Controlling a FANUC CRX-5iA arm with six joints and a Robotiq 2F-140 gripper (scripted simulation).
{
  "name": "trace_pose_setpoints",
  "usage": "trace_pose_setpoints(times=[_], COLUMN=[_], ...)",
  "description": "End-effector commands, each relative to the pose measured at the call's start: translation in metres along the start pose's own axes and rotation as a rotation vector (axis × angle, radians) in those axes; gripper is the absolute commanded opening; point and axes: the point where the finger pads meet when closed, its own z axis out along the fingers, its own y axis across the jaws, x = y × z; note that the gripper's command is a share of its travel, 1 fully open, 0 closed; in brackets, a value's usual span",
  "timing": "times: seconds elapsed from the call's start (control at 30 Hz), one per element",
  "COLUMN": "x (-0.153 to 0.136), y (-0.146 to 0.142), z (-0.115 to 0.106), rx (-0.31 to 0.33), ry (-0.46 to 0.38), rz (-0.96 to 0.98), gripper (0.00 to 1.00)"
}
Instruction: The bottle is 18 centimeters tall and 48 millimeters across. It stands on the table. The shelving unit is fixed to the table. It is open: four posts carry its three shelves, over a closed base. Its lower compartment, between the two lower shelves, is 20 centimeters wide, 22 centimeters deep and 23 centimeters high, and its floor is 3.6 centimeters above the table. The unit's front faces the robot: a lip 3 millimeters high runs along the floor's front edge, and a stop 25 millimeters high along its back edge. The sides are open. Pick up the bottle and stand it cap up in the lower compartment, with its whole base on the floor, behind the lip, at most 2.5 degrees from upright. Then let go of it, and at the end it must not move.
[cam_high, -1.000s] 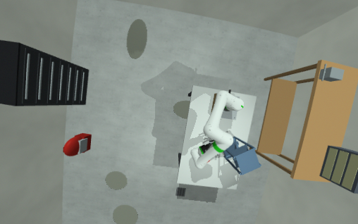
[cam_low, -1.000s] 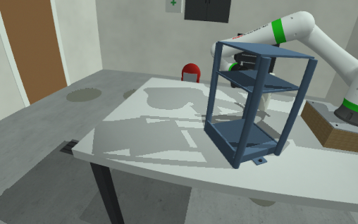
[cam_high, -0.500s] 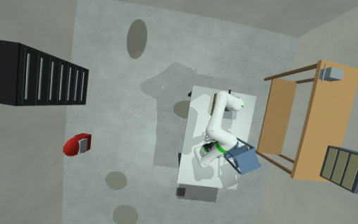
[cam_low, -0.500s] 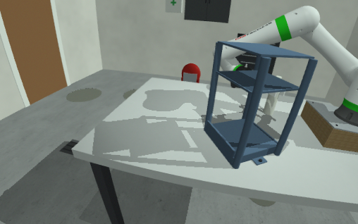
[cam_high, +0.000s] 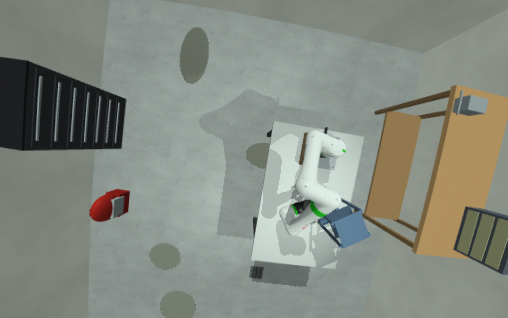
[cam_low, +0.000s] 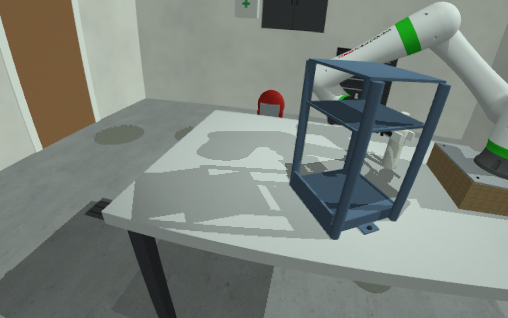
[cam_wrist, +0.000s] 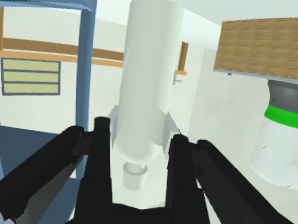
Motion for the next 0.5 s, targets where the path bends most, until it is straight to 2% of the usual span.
trace_pose_setpoints(times=[0.0,0.47], x=[0.000,0.000], y=[0.000,0.000], z=[0.011,0.033], rx=[0.000,0.000], ry=[0.001,0.001], rz=[0.000,0.000], gripper=[0.00,0.00])
